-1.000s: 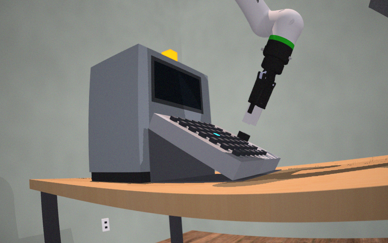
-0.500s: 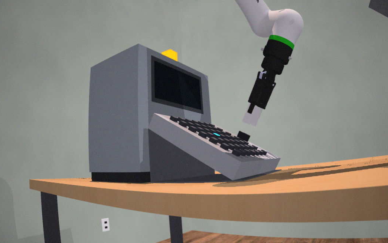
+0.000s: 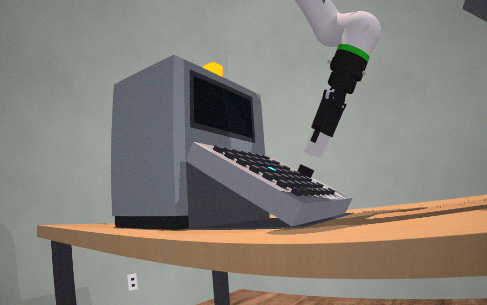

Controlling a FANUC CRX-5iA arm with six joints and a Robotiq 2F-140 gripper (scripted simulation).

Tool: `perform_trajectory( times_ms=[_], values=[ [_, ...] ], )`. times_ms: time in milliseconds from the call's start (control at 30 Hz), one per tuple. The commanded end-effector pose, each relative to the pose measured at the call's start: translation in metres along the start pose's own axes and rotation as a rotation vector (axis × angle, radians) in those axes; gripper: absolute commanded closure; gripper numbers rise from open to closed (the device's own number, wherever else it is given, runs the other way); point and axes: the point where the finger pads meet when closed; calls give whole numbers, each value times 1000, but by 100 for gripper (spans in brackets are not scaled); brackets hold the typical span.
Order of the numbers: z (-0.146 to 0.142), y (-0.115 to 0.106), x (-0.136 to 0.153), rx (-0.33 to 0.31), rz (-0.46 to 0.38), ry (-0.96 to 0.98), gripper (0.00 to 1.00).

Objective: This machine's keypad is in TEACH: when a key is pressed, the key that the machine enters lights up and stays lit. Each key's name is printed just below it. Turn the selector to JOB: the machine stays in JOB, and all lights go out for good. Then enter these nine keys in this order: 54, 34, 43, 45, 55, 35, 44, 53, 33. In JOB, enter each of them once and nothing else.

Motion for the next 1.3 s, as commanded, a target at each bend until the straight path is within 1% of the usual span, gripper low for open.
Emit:
perform_trajectory(
  times_ms=[0, 767, 1267],
  values=[
    [0, 0, 0, 0, 0, 0, 67],
    [0, 1, 0, 0, 0, 0, 67],
    [0, 15, 0, 0, 0, 0, 67]
  ],
)
Point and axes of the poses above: the point where the finger pads meet when closed, its own y axis out along the fingers, its own z axis across the jaws, x = y × z, and after that the axes turned 6 degrees about -y, right-handed
